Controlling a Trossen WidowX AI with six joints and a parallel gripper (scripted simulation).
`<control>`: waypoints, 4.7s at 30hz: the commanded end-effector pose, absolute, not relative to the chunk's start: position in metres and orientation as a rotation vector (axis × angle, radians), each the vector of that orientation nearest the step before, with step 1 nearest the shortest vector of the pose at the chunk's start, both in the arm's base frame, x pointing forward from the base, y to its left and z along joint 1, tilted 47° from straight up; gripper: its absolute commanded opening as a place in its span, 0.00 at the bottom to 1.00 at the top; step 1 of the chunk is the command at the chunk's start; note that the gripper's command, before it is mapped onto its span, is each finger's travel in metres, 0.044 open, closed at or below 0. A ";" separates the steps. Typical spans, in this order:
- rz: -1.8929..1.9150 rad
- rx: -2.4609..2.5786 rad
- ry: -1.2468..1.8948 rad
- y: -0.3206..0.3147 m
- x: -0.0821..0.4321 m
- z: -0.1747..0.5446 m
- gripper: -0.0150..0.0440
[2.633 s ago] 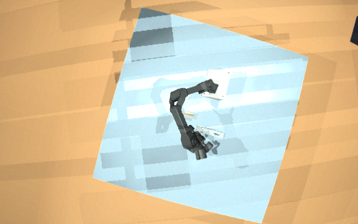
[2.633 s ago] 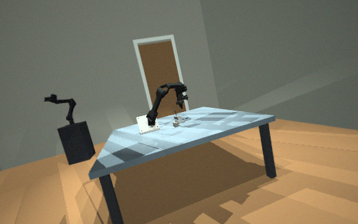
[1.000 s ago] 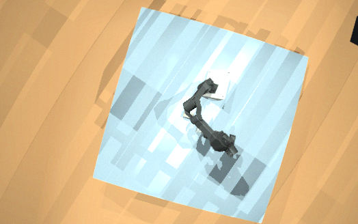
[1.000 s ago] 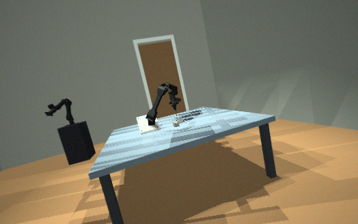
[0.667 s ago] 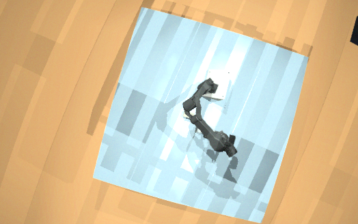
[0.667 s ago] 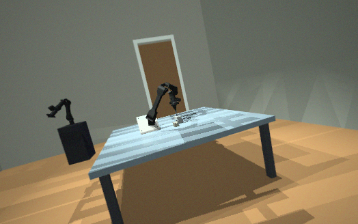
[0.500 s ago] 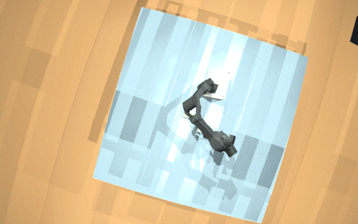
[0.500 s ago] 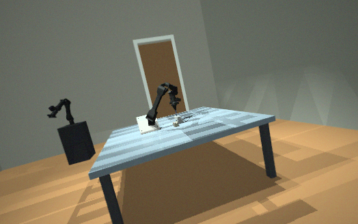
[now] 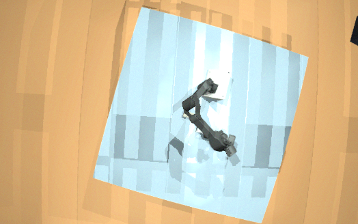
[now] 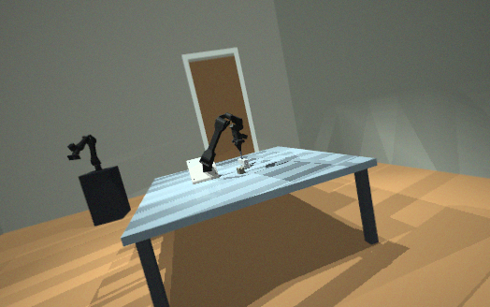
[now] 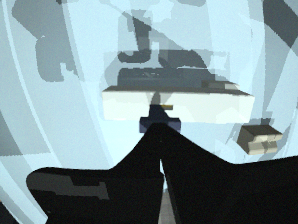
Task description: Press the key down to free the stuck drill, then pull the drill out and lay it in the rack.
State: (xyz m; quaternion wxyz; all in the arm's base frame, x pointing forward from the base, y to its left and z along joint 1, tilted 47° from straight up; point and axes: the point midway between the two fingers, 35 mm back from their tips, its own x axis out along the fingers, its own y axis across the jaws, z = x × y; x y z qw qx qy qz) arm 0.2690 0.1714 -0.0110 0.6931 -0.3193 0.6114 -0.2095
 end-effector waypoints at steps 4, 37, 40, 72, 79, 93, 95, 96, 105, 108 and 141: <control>-0.497 -0.736 1.390 0.155 0.267 -0.019 0.25; -0.498 -0.737 1.390 0.147 0.267 -0.026 0.25; -0.498 -0.737 1.390 0.146 0.267 -0.026 0.25; -0.496 -0.735 1.392 0.205 0.260 0.023 0.79; -0.358 -0.869 1.436 0.181 0.272 0.027 1.00; 0.342 -1.579 1.594 0.078 0.297 0.058 1.00; 0.401 -1.635 1.600 0.069 0.297 0.060 1.00; 0.431 -1.664 1.603 0.065 0.297 0.061 1.00; 0.722 -1.915 1.624 0.025 0.293 0.070 1.00; 0.760 -1.945 1.625 0.020 0.292 0.071 1.00; 0.760 -1.945 1.625 0.020 0.292 0.071 1.00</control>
